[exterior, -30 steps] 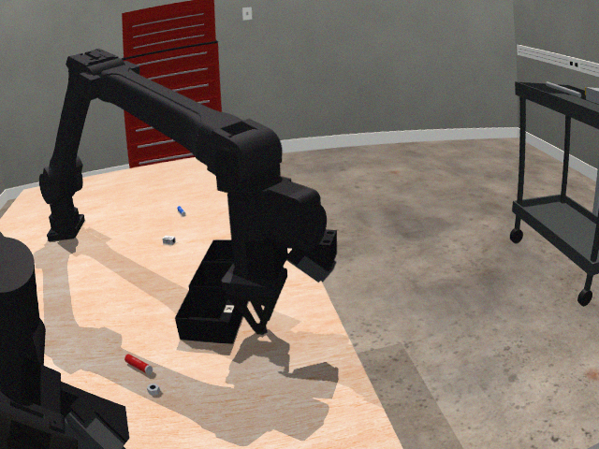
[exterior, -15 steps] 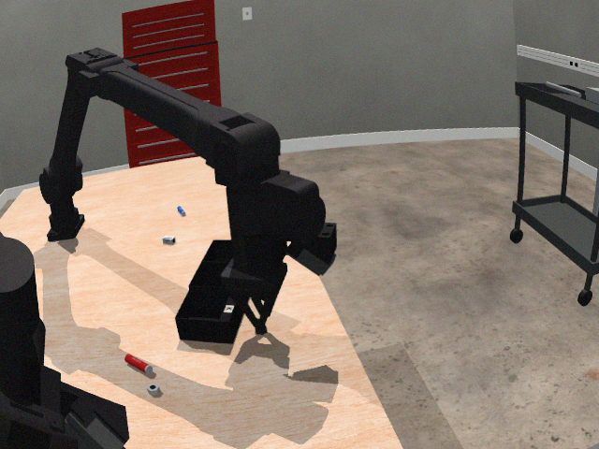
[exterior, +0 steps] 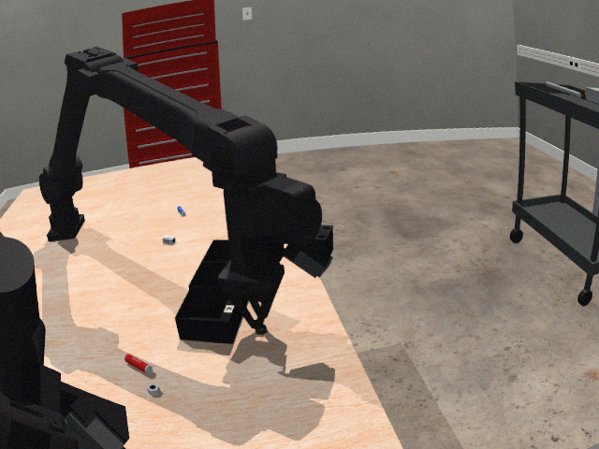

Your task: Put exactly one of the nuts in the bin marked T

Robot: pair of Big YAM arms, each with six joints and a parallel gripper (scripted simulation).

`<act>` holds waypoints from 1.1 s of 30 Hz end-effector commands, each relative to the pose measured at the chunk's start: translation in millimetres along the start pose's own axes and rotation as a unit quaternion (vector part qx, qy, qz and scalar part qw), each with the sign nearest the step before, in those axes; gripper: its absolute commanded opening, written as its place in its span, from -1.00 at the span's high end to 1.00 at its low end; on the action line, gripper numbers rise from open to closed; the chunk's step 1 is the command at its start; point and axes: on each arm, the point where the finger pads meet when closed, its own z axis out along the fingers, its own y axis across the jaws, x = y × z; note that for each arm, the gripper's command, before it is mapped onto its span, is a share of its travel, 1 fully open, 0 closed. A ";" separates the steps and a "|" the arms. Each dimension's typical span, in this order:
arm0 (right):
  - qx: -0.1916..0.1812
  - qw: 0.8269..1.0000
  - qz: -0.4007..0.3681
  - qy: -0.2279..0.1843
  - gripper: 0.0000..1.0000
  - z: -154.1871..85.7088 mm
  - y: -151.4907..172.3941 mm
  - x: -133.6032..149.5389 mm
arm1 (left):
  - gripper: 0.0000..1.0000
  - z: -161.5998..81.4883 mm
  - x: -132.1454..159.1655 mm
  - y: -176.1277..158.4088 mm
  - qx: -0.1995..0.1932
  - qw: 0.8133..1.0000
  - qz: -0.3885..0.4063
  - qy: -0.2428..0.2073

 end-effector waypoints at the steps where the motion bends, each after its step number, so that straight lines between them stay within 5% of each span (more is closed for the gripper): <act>1: -0.002 1.000 0.006 0.007 -1.00 3.4 -0.5 7.4 | 0.40 -27.8 -3.6 -4.9 0.012 1.000 -0.002 -0.026; 33: -0.002 1.000 0.006 0.007 -1.00 3.4 -0.5 7.4 | 0.40 -25.5 -6.2 0.4 0.012 1.000 -0.002 -0.026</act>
